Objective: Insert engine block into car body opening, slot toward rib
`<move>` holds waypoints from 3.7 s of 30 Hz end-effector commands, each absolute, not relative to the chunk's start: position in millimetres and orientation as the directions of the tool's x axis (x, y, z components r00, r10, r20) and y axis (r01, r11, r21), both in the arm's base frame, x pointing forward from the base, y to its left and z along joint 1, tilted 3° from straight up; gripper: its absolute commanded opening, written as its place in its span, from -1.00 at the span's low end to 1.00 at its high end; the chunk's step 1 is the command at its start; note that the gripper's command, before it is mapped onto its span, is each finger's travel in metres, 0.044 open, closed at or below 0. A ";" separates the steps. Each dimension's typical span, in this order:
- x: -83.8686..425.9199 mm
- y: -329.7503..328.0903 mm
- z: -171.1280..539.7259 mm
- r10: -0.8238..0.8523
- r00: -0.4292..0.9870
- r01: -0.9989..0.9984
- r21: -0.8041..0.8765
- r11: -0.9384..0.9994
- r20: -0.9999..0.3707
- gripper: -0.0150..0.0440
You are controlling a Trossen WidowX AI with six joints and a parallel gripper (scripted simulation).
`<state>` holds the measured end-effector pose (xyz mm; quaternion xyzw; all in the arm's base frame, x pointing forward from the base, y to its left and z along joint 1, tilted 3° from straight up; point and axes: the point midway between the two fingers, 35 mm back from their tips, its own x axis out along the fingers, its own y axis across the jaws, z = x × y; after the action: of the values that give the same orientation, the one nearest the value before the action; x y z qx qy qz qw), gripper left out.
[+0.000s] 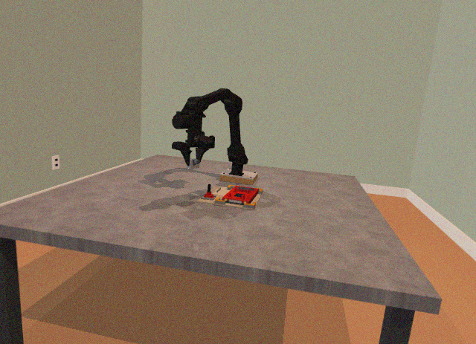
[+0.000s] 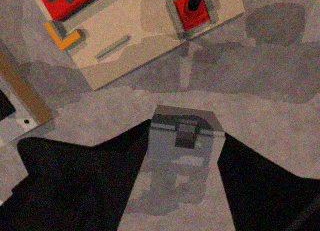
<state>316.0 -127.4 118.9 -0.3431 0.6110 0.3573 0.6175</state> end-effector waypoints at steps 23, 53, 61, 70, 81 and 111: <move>315.9 -126.6 83.7 0.025 0.001 -0.968 0.006 0.251 -1.000 -0.49; 315.8 -125.2 29.9 0.025 0.001 -0.968 0.006 0.251 -1.000 -0.49; 315.7 -124.8 14.9 0.025 0.001 -0.968 0.006 0.251 -1.000 -0.49; 315.6 -124.3 -1.3 0.025 0.000 -0.968 0.006 0.251 -1.000 -0.49; 317.5 -125.7 2.6 0.018 0.010 -0.968 -0.005 0.251 -1.000 -0.40; 317.8 -126.9 36.3 0.025 0.001 -0.968 0.005 0.251 -1.000 1.00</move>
<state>314.4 -125.5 18.2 -0.4209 0.5580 0.4427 0.5618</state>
